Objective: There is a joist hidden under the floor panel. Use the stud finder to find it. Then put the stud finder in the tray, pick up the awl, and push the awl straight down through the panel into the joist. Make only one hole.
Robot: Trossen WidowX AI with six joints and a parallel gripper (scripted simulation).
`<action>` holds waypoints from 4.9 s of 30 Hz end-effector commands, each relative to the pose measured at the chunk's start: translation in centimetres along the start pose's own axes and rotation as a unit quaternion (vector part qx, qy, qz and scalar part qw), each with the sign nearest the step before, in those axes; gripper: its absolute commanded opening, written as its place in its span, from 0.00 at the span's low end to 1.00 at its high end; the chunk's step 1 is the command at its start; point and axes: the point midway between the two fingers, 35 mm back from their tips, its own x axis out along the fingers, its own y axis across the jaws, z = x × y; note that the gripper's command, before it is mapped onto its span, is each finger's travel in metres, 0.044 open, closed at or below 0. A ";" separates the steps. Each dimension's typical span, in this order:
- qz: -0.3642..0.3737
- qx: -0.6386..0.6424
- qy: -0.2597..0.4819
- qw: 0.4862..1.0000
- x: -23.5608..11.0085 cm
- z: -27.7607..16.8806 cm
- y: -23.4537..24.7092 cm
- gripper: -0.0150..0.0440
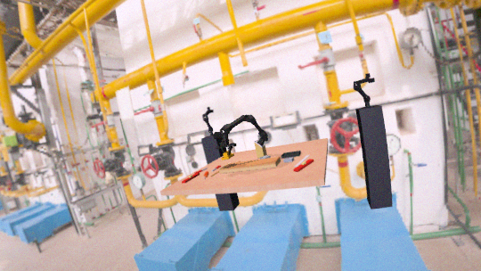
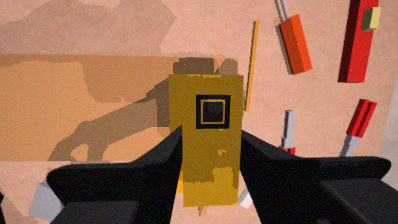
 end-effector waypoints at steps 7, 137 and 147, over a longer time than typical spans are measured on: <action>-0.002 0.000 -0.007 1.000 1.4 0.0 -0.3 0.25; 0.009 0.005 -0.006 1.000 7.0 -1.3 29.0 0.25; 0.009 0.005 -0.006 1.000 6.9 -1.3 32.1 0.25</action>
